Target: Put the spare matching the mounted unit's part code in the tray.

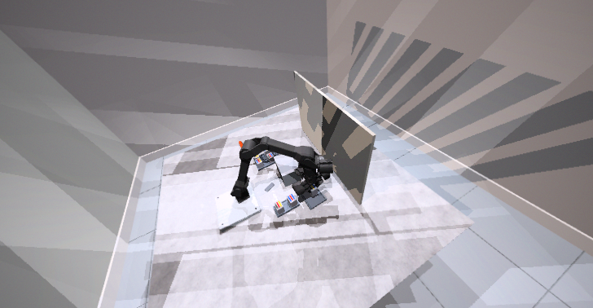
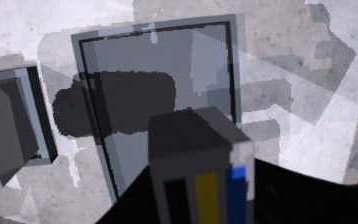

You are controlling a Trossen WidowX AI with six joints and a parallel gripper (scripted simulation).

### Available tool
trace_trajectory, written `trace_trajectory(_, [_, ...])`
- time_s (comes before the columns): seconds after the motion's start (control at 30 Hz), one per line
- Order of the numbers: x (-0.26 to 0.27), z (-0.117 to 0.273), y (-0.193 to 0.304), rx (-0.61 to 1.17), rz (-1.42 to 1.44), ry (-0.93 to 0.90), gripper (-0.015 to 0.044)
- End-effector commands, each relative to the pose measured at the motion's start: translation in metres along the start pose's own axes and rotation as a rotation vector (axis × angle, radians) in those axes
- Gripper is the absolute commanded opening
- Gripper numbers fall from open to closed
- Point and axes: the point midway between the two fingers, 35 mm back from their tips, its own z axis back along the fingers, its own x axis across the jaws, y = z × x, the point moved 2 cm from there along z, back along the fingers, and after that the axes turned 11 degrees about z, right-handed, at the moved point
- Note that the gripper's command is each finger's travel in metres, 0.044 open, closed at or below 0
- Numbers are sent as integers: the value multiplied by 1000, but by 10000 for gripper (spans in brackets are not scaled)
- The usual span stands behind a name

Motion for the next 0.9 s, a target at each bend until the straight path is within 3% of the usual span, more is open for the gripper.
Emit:
trace_trajectory(0.0, [1, -4, -1, -5, -3, 0, 0])
trace_trajectory(0.87, [3, -22, -4, -6, -3, -1, 0])
